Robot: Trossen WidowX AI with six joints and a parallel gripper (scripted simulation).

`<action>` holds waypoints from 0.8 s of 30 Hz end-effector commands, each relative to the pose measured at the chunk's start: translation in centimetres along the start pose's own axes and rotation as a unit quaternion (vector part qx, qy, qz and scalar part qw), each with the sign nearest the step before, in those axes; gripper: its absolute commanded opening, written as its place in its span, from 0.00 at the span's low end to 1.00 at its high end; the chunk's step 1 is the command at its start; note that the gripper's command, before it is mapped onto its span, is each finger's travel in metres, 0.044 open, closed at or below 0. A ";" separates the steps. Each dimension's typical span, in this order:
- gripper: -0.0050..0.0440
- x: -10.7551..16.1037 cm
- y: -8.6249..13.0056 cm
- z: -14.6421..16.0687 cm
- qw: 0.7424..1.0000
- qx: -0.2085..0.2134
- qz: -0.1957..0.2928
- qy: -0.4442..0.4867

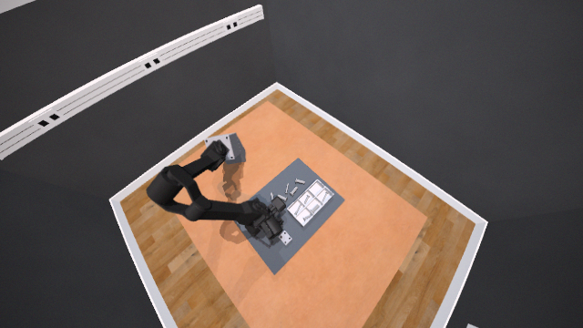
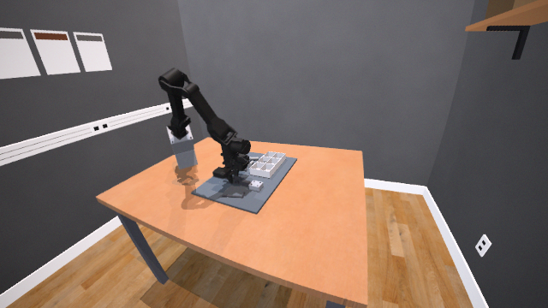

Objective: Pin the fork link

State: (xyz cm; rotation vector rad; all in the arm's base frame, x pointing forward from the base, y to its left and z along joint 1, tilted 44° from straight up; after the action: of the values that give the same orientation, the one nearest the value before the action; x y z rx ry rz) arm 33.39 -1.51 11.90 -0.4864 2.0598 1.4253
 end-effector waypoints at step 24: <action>0.00 -0.6 -0.3 -0.1 1.000 -0.002 -0.010 -0.002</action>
State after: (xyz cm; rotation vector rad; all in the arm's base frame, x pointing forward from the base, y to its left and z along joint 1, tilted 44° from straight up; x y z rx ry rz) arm 33.70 -1.70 11.59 -0.4884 2.0573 1.4239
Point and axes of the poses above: the point midway between the two fingers, 35 mm back from their tips, its own y axis back along the fingers, its own z axis across the jaws, x = y × z, the point moved 5 cm from there along y, back along the fingers, and after that the axes turned 12 degrees about -y, right-handed, at the moved point
